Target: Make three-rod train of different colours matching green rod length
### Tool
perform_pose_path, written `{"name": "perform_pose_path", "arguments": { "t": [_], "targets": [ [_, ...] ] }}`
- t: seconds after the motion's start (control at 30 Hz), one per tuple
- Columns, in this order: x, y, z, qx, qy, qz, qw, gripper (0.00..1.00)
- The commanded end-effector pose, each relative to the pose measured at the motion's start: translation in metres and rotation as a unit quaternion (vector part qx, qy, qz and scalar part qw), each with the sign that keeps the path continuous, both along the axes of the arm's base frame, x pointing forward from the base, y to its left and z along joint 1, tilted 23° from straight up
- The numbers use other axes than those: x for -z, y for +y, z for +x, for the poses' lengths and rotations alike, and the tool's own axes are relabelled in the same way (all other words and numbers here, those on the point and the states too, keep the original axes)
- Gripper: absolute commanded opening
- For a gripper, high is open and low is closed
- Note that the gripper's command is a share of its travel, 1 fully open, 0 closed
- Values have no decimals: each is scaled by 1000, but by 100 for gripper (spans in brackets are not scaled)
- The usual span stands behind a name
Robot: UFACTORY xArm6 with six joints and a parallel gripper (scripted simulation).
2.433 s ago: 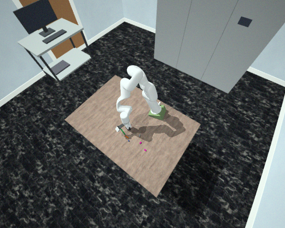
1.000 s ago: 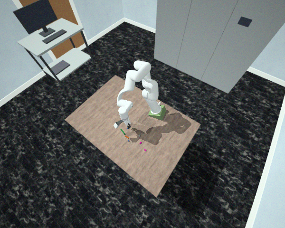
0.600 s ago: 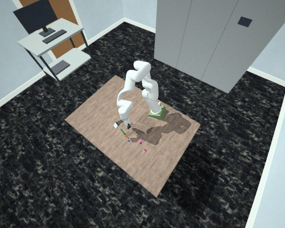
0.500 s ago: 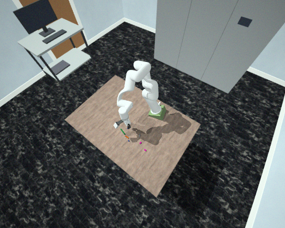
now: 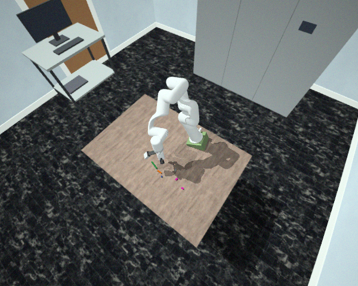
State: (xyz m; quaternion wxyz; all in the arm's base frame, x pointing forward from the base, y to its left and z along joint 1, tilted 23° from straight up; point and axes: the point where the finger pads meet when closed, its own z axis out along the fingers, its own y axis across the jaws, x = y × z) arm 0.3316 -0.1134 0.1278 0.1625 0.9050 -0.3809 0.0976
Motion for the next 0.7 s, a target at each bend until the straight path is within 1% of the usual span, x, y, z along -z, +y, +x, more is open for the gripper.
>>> {"name": "perform_pose_path", "arguments": {
  "t": [0.0,0.17,0.37,0.43,0.5,0.67],
  "targets": [
    [4,9,4,77,-33,-4,996,100],
    [9,17,5,145,-60,0,988,100],
    [15,26,7,226,-93,5,970,100],
    [15,26,7,226,-93,5,970,100],
    [18,32,8,275,-112,8,955,100],
    [23,40,9,335,-137,12,932,100]
  ]
}}
